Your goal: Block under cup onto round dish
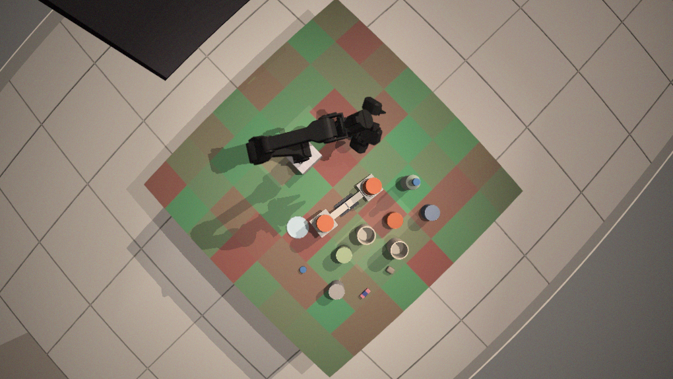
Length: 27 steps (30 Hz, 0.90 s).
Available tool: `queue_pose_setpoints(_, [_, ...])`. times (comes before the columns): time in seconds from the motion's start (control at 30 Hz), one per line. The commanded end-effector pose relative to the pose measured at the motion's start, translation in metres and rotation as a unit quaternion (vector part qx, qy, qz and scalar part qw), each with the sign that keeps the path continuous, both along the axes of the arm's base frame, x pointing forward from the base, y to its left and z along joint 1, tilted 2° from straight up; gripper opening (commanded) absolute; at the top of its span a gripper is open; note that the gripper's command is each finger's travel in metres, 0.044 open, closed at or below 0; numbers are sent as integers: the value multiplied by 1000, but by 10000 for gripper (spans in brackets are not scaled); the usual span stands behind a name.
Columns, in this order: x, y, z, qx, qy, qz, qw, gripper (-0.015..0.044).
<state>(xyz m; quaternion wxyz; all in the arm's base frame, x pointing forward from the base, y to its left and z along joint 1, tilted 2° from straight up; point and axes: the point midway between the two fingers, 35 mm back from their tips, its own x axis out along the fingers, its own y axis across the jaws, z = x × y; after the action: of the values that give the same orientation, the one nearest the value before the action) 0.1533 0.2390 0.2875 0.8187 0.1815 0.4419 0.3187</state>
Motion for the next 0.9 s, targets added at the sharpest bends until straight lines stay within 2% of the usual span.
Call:
queue_pose_setpoints(0.0, [20, -37, -12, -32, -29, -49, 998, 440])
queue_pose_setpoints(0.33, [45, -139, -45, -133, -81, -177, 972, 440])
queue_pose_setpoints(0.67, [30, -229, -83, -251, -89, -288, 920, 440])
queue_pose_setpoints(0.87, [22, -248, -93, -280, -84, -312, 904, 440])
